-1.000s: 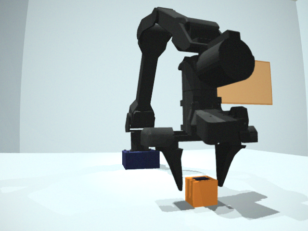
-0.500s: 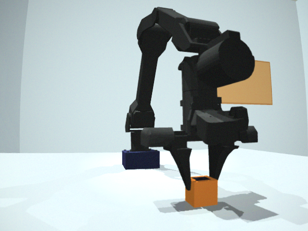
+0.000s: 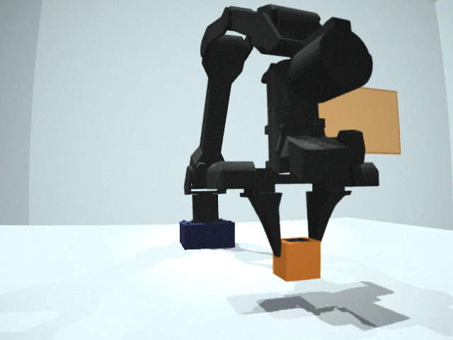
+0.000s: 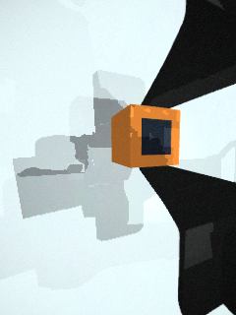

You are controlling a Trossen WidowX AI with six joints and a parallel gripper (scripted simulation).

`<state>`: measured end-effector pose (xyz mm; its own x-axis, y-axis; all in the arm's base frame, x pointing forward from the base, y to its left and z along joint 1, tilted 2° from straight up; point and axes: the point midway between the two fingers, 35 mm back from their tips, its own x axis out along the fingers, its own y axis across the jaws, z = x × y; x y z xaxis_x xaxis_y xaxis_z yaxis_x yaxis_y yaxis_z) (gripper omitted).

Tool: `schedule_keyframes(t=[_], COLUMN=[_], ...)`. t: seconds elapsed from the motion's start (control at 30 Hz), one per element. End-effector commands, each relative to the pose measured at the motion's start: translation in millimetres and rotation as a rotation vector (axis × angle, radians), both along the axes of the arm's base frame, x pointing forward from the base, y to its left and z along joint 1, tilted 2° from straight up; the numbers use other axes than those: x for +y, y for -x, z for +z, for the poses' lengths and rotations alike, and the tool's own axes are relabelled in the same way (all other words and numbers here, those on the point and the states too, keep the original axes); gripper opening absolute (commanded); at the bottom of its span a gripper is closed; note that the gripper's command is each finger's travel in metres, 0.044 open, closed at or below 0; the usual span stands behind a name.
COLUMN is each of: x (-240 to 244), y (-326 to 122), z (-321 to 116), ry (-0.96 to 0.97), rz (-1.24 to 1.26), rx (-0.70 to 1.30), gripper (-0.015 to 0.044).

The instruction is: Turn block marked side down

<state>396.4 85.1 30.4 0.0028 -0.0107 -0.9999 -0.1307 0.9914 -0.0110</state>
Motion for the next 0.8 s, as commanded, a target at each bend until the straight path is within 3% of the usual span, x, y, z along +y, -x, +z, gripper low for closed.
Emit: schedule_keyframes(t=[0.0,0.77], x=[-1,0], y=[0,-3], z=[4,-6], ry=[0.004,-0.035], rz=[-0.003,0.004], rx=[-0.002,-0.313], gripper=[0.0,0.0])
